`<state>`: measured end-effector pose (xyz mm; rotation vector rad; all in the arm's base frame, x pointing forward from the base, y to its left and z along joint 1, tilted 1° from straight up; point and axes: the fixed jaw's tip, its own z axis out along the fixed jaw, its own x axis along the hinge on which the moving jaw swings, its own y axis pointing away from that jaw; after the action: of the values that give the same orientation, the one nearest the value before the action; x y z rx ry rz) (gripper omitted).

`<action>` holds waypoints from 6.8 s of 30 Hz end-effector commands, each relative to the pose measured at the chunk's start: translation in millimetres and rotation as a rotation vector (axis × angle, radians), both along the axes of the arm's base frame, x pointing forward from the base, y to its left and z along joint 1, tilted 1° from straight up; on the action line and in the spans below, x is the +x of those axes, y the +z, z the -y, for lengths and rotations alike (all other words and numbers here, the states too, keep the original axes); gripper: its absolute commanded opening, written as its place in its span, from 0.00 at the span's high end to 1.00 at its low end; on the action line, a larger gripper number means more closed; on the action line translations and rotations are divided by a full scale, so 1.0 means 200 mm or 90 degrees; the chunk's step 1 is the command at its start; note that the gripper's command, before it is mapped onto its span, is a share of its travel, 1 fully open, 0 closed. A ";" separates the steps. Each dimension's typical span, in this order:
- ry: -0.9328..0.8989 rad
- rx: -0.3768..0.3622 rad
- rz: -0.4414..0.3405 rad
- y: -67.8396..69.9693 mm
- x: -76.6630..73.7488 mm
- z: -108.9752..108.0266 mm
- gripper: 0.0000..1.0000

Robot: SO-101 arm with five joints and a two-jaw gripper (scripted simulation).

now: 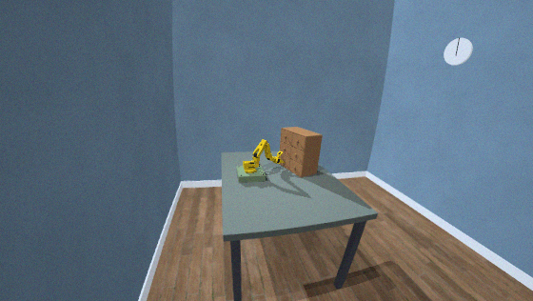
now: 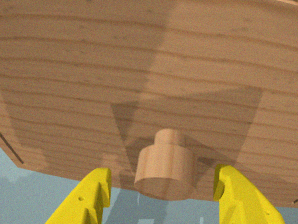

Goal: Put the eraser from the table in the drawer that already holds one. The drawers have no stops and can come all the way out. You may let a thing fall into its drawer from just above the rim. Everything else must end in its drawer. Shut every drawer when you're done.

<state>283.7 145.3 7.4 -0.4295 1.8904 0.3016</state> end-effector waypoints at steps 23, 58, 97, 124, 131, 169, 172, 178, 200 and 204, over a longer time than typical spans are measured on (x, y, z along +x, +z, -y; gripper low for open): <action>-0.006 0.009 0.007 0.04 0.02 0.00 0.79; -0.006 0.009 0.007 0.04 0.02 0.00 0.93; -0.006 0.006 0.009 0.03 -0.01 0.02 1.00; -0.005 0.005 0.010 0.02 -0.05 0.03 1.00; -0.003 0.005 0.010 0.02 -0.07 0.04 1.00; 0.001 0.005 0.010 0.02 -0.13 0.06 1.00; 0.002 0.005 0.010 0.02 -0.13 0.06 1.00; 0.002 0.005 0.010 0.02 -0.14 0.06 1.00; 0.005 0.005 0.010 0.02 -0.17 0.07 1.00; 0.006 0.005 0.010 0.02 -0.19 0.08 1.00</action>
<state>251.4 128.5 9.8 -0.4213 1.8752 0.3020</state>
